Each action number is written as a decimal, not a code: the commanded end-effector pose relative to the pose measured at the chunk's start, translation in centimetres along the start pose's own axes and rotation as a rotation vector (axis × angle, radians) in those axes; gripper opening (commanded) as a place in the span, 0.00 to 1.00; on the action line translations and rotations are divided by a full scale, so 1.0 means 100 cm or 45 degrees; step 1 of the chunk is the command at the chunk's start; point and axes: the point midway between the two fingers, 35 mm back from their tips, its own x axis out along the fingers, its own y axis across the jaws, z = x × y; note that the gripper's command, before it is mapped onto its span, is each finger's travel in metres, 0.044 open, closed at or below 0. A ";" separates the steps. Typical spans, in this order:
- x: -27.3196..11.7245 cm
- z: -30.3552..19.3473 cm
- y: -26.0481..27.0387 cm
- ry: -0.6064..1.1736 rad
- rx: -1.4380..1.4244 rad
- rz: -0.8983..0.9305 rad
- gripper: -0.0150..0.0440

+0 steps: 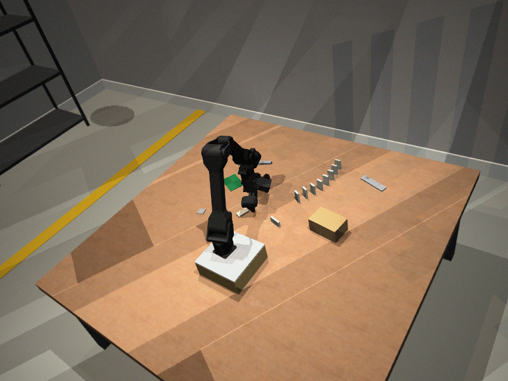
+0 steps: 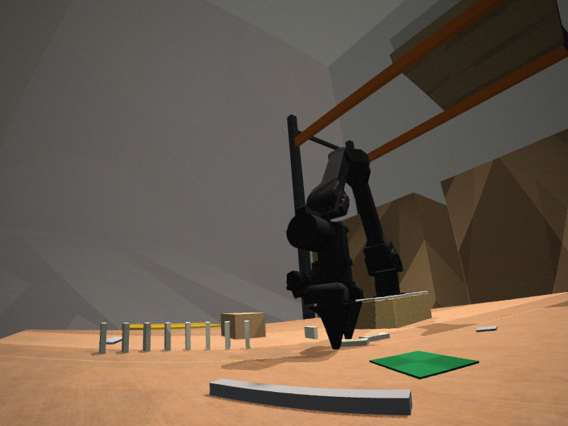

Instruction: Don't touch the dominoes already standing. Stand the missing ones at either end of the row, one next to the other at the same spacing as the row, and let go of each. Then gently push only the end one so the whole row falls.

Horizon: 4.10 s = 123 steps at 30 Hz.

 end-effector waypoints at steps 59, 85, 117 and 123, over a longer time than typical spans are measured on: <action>-0.162 0.051 0.106 -0.013 -0.695 0.006 0.44; -0.123 0.058 0.150 -0.405 -0.905 0.118 0.44; -0.097 0.049 0.188 -1.144 -0.985 0.338 0.44; -0.099 0.045 0.184 -1.269 -0.960 0.372 0.44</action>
